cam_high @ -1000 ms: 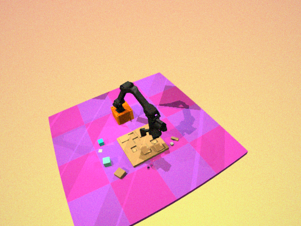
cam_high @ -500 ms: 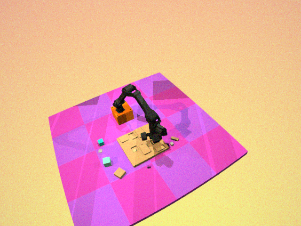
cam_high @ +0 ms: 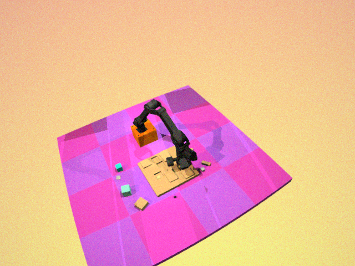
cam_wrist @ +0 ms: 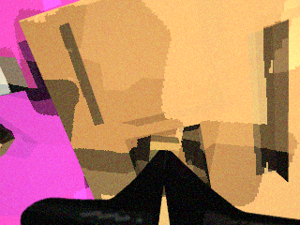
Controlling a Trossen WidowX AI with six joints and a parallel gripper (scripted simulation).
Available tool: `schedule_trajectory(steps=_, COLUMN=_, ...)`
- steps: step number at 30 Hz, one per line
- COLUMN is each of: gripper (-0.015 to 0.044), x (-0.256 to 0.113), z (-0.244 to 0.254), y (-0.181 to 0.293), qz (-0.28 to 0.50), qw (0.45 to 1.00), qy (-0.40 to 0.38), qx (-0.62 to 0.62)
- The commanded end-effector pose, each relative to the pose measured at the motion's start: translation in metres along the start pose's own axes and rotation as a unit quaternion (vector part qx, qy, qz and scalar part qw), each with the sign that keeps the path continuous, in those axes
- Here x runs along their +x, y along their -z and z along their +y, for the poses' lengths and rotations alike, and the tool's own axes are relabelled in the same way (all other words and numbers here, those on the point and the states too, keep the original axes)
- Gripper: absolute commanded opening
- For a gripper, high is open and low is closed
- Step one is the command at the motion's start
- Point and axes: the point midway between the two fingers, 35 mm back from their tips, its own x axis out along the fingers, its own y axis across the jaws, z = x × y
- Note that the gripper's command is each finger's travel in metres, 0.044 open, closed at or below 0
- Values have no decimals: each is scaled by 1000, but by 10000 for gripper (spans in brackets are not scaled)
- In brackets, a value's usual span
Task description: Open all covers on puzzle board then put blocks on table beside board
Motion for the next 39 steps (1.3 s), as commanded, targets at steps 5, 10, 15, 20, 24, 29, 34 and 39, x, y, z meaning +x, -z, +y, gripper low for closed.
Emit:
schedule_trajectory(steps=5, gripper=0, x=3, z=-4, y=6, qz=-1, qw=1000, qy=1, qx=2)
schedule_trajectory(steps=10, gripper=0, x=3, z=-5, y=6, qz=-1, qw=1000, qy=1, qx=2)
schedule_trajectory(steps=15, gripper=0, x=3, z=-5, y=6, qz=-1, qw=1000, qy=1, qx=2)
schedule_trajectory(steps=20, gripper=0, x=3, z=-5, y=7, qz=-1, qw=1000, qy=1, qx=2)
schedule_trajectory(steps=24, gripper=0, x=0, z=-4, y=6, qz=-1, qw=1000, qy=1, qx=2)
schedule_trajectory(steps=29, gripper=0, x=-3, z=-4, y=6, qz=-1, qw=999, qy=0, qx=49)
schedule_trajectory(steps=34, gripper=0, x=-5, z=-4, y=6, qz=-1, qw=966, qy=0, qx=260)
schedule_trajectory(steps=39, gripper=53, x=-5, z=-4, y=6, qz=0, qw=960, qy=0, qx=281)
